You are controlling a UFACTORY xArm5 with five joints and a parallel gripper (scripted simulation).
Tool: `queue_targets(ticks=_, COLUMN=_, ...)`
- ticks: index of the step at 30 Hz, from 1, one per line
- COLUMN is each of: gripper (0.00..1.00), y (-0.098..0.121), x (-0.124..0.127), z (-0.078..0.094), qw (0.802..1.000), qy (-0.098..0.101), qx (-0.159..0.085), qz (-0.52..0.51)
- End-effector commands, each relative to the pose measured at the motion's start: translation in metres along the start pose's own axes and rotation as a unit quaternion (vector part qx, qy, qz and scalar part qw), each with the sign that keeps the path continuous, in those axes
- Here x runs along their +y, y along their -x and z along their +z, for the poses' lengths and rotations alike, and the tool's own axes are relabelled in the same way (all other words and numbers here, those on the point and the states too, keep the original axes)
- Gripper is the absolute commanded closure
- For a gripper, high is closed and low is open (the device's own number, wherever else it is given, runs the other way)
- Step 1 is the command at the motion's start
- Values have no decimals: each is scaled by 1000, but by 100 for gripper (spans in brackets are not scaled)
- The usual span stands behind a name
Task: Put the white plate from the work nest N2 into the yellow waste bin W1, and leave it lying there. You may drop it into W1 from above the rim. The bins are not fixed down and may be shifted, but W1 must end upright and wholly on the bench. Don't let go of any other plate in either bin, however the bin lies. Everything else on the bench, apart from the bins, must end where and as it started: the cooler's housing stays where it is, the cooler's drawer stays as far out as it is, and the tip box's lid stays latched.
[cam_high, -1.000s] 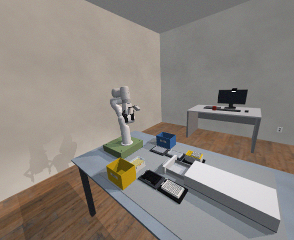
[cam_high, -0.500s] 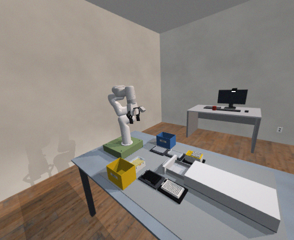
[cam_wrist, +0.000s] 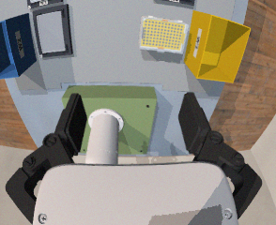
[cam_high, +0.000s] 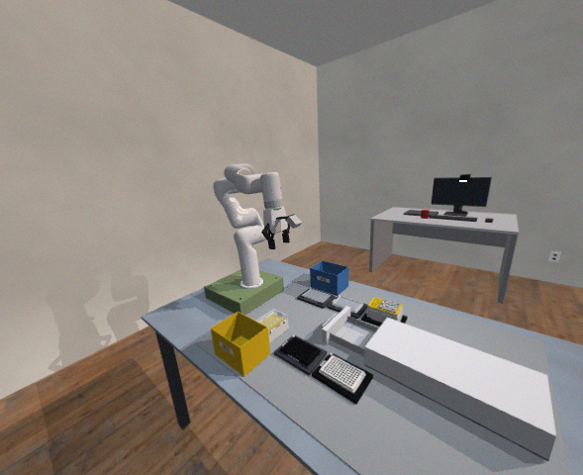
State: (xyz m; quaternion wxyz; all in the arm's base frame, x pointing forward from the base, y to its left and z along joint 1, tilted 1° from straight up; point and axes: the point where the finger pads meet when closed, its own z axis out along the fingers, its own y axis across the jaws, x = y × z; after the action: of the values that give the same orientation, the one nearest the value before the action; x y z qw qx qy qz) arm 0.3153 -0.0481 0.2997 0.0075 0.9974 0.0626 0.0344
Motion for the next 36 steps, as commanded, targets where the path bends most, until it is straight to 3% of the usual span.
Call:
queue_targets(ticks=1, gripper=0, y=-16, x=-4, z=5, qw=1000, qy=-3, qx=-8, qz=18)
queue_targets(ticks=12, gripper=0, y=-51, x=-18, z=25, qw=999, qy=-6, qx=-16, qz=33)
queue_targets(ticks=17, gripper=0, y=-69, x=-27, z=39, qw=999, qy=-7, qx=-24, qz=48)
queue_targets(ticks=19, gripper=0, y=-74, x=-32, z=47, qw=999, qy=-10, qx=-42, qz=24)
queue_targets(ticks=22, gripper=0, y=-76, x=-34, z=51, qw=999, qy=-10, qx=-42, qz=24)
queue_targets(ticks=36, gripper=0, y=-105, x=-61, z=108, qw=999, qy=-9, qx=-42, qz=24)
